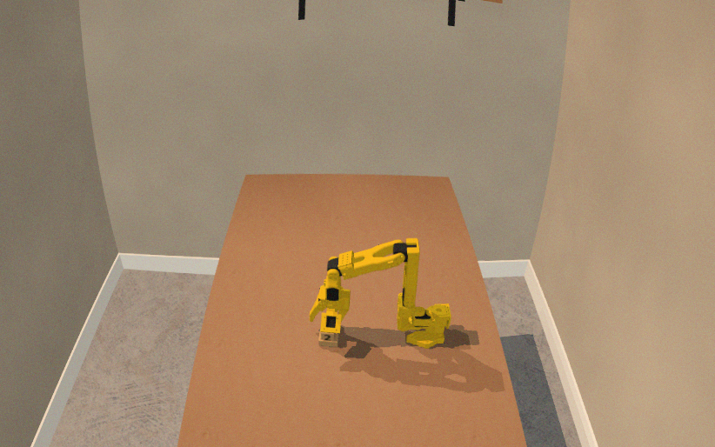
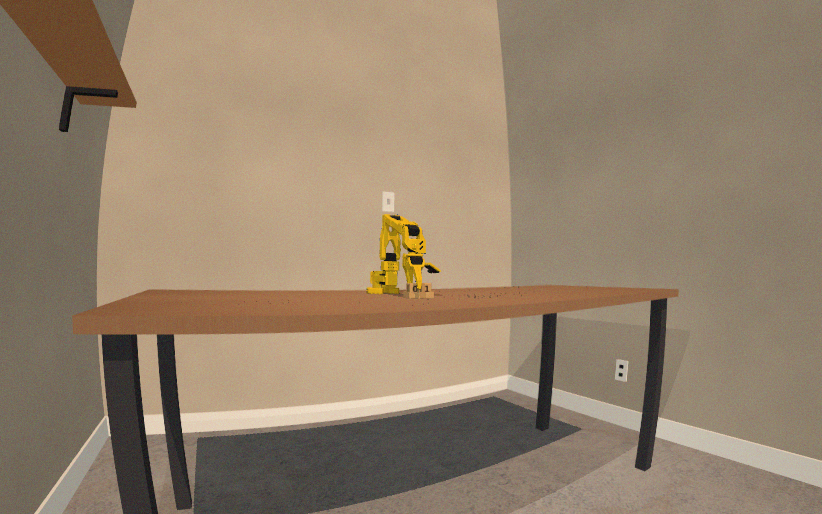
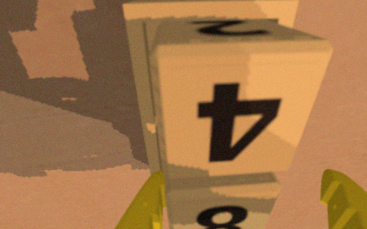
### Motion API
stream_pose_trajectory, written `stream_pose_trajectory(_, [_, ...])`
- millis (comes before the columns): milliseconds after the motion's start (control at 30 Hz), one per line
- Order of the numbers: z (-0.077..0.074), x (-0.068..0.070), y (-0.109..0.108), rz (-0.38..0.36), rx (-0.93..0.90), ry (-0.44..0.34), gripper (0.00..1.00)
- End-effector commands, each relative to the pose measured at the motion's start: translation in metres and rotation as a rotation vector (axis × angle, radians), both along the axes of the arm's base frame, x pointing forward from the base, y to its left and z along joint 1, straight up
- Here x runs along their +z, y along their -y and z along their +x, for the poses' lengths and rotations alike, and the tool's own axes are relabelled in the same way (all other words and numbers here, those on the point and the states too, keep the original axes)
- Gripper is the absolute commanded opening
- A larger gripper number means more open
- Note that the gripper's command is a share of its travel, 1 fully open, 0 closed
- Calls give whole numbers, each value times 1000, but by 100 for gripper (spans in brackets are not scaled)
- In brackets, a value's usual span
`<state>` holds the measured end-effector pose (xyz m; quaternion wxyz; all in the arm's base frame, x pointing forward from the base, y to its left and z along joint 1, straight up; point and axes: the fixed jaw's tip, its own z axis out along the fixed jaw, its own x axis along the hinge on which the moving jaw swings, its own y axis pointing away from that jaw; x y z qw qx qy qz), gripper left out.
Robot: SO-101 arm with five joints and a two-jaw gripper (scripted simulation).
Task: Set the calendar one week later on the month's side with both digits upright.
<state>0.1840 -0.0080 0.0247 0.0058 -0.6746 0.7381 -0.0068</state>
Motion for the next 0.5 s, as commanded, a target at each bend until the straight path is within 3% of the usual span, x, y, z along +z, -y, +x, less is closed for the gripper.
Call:
stream_pose_trajectory(0, [3, 2, -2, 1, -1, 22, 36])
stream_pose_trajectory(200, [4, 12, -2, 1, -1, 22, 36])
stream_pose_trajectory(400, [4, 32, -2, 1, -1, 22, 36])
stream_pose_trajectory(467, [4, 32, -2, 1, -1, 22, 36])
